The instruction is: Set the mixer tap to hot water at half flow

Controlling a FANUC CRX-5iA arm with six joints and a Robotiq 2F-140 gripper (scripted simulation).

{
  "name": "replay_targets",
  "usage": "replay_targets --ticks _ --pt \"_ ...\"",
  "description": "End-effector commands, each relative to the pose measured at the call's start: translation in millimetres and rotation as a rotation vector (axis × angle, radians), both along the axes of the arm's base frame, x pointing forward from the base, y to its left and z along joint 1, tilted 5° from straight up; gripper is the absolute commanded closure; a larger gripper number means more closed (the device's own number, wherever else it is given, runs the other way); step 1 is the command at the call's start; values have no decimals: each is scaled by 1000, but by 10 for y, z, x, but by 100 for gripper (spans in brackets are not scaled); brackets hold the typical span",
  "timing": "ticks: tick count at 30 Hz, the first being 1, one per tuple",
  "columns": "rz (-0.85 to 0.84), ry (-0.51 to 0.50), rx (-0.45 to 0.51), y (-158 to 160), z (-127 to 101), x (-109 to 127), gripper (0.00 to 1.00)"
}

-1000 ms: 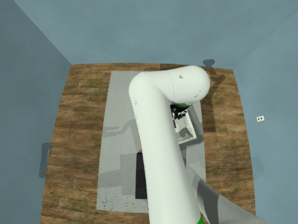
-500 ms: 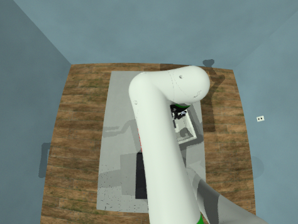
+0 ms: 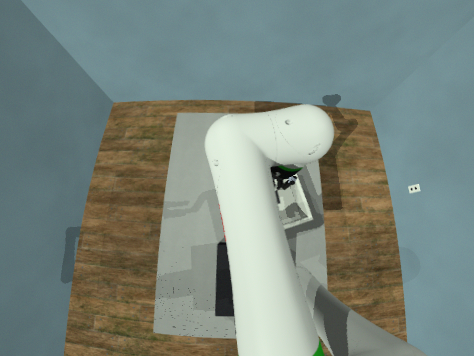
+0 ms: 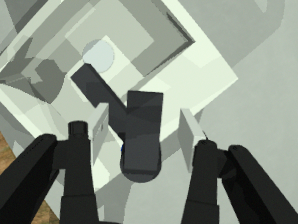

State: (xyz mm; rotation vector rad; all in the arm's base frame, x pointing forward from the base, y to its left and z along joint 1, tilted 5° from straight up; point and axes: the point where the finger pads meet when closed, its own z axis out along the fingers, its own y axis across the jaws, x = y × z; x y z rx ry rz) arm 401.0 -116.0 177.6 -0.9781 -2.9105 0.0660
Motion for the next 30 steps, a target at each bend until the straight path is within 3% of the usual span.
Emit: replay_targets --ticks 1,30 --pt "0 0 0 0 2 1 57" --pt "0 0 0 -1 -45 -2 57"
